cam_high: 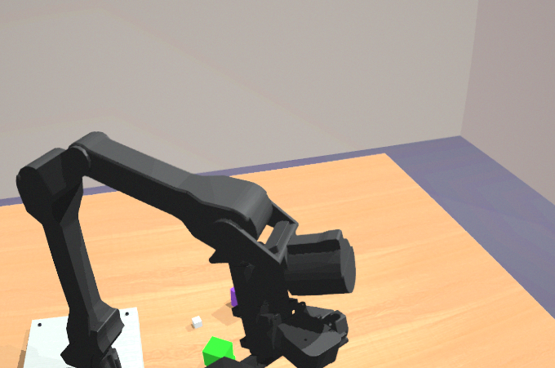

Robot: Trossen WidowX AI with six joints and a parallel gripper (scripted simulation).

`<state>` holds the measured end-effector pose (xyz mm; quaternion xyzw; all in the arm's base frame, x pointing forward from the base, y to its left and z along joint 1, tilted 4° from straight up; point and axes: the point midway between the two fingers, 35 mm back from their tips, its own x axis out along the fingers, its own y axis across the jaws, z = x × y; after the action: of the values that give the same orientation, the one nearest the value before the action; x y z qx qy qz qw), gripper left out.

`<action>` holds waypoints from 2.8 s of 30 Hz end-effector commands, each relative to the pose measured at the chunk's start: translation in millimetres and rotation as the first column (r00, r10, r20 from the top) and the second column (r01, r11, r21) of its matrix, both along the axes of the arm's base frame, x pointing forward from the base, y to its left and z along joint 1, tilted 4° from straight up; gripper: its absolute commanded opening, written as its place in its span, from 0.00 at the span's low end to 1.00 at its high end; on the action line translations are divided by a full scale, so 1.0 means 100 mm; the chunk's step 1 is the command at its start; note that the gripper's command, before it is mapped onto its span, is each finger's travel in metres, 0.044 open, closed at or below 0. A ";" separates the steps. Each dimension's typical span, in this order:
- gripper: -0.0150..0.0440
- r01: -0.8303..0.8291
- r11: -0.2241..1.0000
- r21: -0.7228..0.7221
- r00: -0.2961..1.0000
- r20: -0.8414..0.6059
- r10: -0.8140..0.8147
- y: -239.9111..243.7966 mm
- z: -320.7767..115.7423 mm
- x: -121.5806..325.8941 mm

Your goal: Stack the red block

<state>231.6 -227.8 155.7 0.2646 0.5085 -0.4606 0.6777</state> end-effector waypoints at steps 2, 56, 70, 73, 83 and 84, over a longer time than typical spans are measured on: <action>1.00 -0.322 0.945 0.064 0.944 -0.050 0.325 0.35 -0.07 0.40; 1.00 -0.934 -0.175 0.312 -0.183 0.003 0.983 2.24 -0.99 1.15; 1.00 -0.934 -0.175 0.312 -0.183 0.003 0.983 2.25 -1.22 1.16; 1.00 -0.934 -0.175 0.312 -0.183 0.003 0.983 2.26 -1.27 1.16; 1.00 -0.934 -0.175 0.312 -0.183 0.003 0.983 2.26 -1.35 1.16; 1.00 -0.934 -0.175 0.312 -0.183 0.003 0.983 2.26 -1.35 1.16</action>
<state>347.5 -2.1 23.0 -0.2078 0.6503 0.2440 0.6888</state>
